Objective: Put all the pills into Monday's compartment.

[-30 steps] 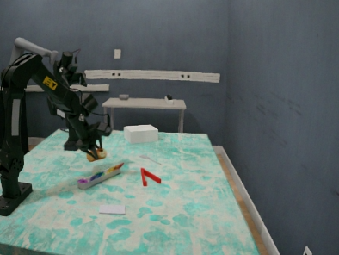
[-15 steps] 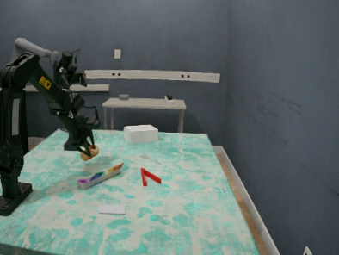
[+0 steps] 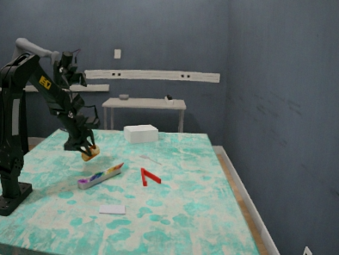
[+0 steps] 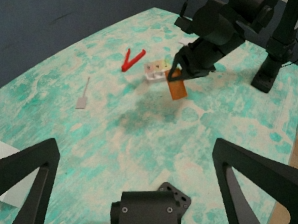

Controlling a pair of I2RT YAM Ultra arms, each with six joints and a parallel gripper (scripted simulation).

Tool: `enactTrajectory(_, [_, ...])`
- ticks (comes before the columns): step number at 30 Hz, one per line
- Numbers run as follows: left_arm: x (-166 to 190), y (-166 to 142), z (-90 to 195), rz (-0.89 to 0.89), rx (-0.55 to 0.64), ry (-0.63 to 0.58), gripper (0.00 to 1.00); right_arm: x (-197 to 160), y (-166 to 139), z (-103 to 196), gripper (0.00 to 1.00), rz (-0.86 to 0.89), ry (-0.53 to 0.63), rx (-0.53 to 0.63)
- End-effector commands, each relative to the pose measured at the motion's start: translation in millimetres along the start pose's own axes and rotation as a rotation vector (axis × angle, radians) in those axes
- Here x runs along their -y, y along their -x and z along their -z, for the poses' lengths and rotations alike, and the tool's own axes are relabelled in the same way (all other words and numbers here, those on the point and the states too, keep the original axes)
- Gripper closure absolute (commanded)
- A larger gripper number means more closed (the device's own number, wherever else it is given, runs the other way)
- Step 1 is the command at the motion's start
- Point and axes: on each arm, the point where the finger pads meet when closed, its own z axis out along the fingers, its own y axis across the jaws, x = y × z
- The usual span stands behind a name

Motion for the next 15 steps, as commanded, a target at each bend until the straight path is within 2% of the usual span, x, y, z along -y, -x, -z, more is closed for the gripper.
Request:
enactTrajectory(1, [0, 9, -2, -0.012, 0.010, 0.002, 0.00, -2, 8, 3, 0.64, -0.010, -0.003, 0.031])
enactTrajectory(5, [-1, 8, 0, -0.004, -0.004, 0.023, 0.00, -5, 8, 2, 0.64, -0.009, -0.013, 0.029])
enactTrajectory(9, [-6, 7, 1, 0.040, -0.014, 0.111, 0.00, -16, 8, -2, 0.64, 0.001, -0.037, 0.026])
enactTrajectory(15, [-12, 4, 4, 0.118, -0.034, 0.285, 0.00, -66, 7, -12, 0.64, 0.013, -0.050, 0.021])
